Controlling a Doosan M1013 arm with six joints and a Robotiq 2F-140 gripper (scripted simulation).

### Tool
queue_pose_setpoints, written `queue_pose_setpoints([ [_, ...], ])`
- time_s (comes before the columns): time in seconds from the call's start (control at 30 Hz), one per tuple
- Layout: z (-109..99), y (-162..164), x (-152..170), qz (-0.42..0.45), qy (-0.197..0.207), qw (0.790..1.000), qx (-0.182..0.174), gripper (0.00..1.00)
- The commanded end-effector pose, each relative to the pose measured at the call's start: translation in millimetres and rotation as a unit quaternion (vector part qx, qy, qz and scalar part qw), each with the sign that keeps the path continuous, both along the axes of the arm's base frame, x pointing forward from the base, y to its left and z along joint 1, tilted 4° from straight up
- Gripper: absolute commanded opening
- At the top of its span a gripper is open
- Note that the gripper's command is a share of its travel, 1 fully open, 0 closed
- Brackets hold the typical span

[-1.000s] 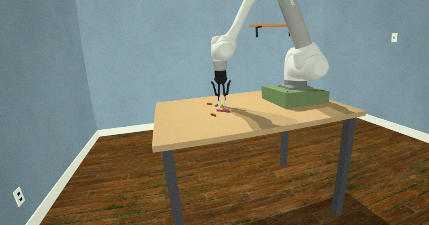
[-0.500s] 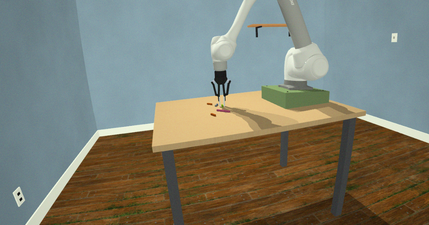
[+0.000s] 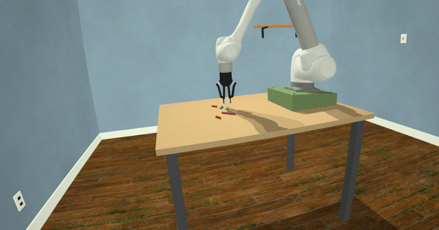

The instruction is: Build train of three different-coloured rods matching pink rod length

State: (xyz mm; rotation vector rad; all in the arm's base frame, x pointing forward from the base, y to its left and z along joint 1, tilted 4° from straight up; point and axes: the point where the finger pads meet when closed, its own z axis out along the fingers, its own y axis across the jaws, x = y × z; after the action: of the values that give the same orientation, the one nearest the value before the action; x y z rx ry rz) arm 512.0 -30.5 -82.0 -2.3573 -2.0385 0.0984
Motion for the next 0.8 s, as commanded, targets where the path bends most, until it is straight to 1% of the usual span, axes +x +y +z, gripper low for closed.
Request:
queue_pose_setpoints([
  [0.0, -2.7, 2.2, -5.5, 0.002, 0.003, 1.000, -0.001, 0.15],
  [0.27, -2.7, 2.2, -5.5, 0.002, 0.003, 1.000, -0.001, 0.15],
  [0.3, -2.7, 2.2, -5.5, 0.002, 0.003, 1.000, -0.001, 0.03],
  [0.77, -2.7, 2.2, -5.5, 0.002, 0.003, 1.000, -0.001, 0.03],
])
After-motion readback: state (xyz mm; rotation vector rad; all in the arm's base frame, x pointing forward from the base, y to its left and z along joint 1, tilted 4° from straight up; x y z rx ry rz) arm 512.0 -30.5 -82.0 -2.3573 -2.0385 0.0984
